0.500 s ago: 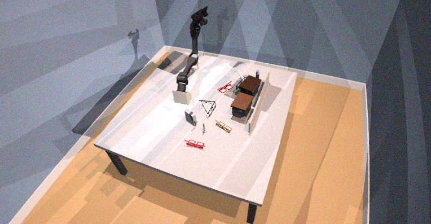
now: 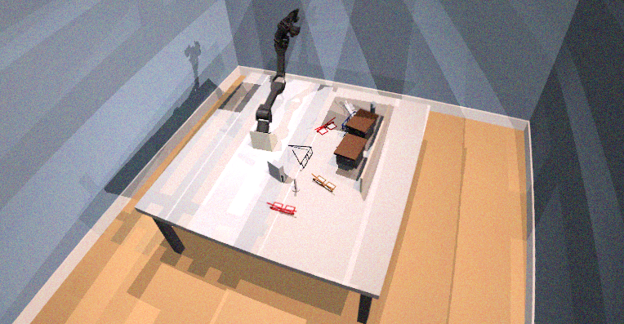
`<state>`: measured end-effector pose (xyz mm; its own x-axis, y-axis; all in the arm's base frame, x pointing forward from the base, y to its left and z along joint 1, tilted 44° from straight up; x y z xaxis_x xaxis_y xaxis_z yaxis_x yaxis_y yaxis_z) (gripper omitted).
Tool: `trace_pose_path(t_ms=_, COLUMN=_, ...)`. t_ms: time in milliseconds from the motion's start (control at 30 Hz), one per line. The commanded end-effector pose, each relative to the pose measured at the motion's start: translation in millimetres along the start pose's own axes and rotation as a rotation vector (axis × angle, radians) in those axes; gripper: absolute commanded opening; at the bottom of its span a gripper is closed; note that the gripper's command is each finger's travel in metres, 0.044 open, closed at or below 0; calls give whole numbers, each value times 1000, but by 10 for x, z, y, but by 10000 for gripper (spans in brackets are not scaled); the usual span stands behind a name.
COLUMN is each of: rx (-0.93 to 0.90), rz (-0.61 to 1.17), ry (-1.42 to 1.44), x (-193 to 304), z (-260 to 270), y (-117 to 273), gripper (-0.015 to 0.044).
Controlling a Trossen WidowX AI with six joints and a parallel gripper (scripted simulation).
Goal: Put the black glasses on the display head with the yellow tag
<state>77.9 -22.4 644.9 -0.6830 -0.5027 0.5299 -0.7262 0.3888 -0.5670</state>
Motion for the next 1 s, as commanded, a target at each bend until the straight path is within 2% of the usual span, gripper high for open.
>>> trace_pose_path(t_ms=0, rx=-121, rz=-85, ry=-307, x=-35, z=597, y=-353, gripper=230)
trace_pose_path(t_ms=300, rx=-427, rz=-190, ry=-970, x=-487, z=1655, y=-894, gripper=0)
trace_pose_path(t_ms=667, rx=-942, rz=-133, ry=-1667, x=-1451, z=2790, y=-1230, gripper=0)
trace_pose_path(t_ms=967, rx=-1446, rz=125, ry=-2084, x=-2399, z=3530, y=-1183, gripper=0)
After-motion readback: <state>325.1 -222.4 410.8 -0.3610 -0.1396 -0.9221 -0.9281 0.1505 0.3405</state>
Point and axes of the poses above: the point midway between the two fingers, 35 mm back from their tips, its own y axis back along the fingers, its own z axis across the jaws, x = y × z, the point moved 3 cm from there along y, back along the fingers, and after that the axes turned 6 degrees about y, right-handed, at the moved point
